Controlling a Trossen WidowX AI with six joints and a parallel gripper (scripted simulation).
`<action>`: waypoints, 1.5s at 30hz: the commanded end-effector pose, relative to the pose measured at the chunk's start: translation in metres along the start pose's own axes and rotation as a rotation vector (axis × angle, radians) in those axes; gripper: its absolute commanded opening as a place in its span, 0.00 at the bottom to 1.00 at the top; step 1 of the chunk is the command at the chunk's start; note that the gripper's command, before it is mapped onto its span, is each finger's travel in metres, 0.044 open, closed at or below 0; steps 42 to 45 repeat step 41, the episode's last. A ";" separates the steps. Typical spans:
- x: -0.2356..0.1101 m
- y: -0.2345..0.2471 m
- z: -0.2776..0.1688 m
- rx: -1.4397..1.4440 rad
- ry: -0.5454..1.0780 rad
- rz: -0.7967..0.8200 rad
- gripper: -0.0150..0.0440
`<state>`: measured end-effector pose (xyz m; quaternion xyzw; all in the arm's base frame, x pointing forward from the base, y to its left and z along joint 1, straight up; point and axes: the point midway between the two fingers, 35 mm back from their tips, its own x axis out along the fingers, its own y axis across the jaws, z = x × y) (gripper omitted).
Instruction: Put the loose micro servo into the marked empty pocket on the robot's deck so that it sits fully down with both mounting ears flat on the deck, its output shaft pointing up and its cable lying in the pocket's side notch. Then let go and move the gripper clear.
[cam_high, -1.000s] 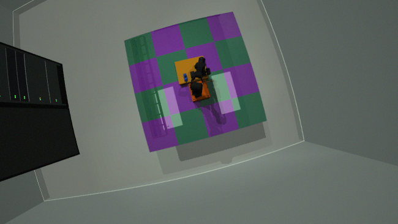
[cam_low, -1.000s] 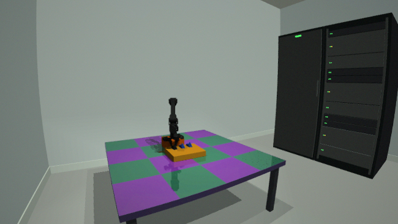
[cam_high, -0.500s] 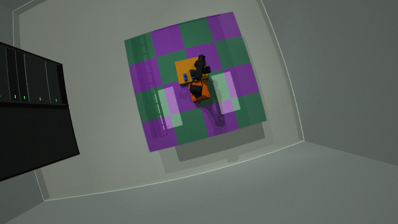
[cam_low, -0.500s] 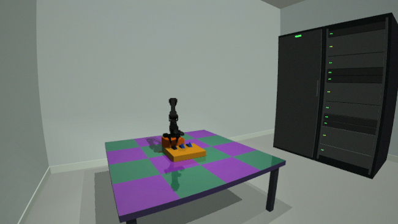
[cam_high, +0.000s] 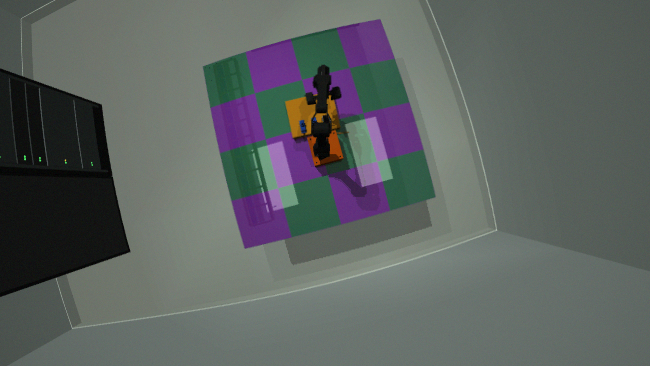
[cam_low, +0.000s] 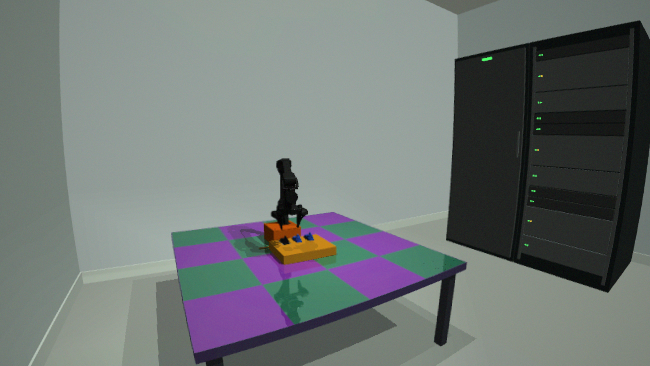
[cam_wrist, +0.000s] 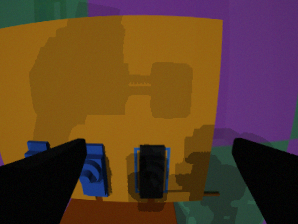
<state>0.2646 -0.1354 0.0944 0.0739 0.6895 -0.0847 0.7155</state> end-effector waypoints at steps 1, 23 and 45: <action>-0.006 0.001 0.005 0.006 0.009 0.002 1.00; -0.050 0.001 -0.004 0.000 0.000 0.000 1.00; -0.050 0.001 -0.004 0.000 0.000 0.000 1.00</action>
